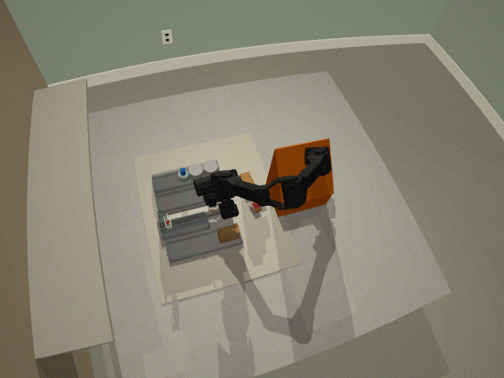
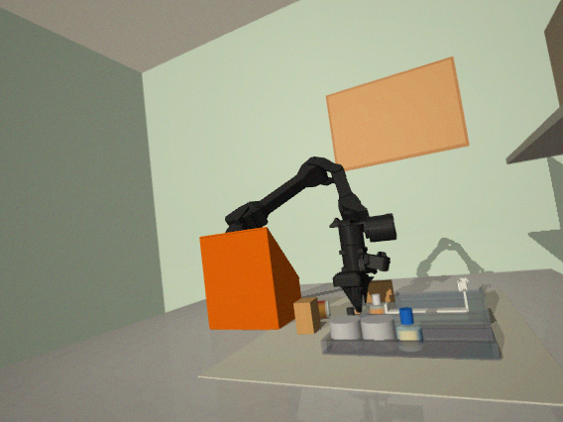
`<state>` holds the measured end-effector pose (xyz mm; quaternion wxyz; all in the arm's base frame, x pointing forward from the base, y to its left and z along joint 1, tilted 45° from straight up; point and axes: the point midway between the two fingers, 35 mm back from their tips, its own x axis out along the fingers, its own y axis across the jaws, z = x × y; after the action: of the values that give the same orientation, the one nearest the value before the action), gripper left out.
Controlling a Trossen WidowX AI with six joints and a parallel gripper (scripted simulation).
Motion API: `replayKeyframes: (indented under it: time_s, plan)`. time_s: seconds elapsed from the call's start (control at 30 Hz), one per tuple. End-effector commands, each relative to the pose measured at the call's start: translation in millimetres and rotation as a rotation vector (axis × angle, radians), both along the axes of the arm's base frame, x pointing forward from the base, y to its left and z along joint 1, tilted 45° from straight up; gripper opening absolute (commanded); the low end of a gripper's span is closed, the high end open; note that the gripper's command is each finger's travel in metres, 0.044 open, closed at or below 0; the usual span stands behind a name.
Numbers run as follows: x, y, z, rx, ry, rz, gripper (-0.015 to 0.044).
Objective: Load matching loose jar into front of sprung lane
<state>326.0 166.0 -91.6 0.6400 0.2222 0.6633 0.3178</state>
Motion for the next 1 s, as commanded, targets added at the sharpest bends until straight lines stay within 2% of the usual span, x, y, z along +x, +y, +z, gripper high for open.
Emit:
replayKeyframes:
  time_s: [0.0, 0.97]
  plan:
    - [0.6, 0.8, 0.1, 0.0, -0.007, 0.0, 0.0]
    - [-4.3, 0.1, -0.1, 0.0, -0.006, 0.0, 0.0]
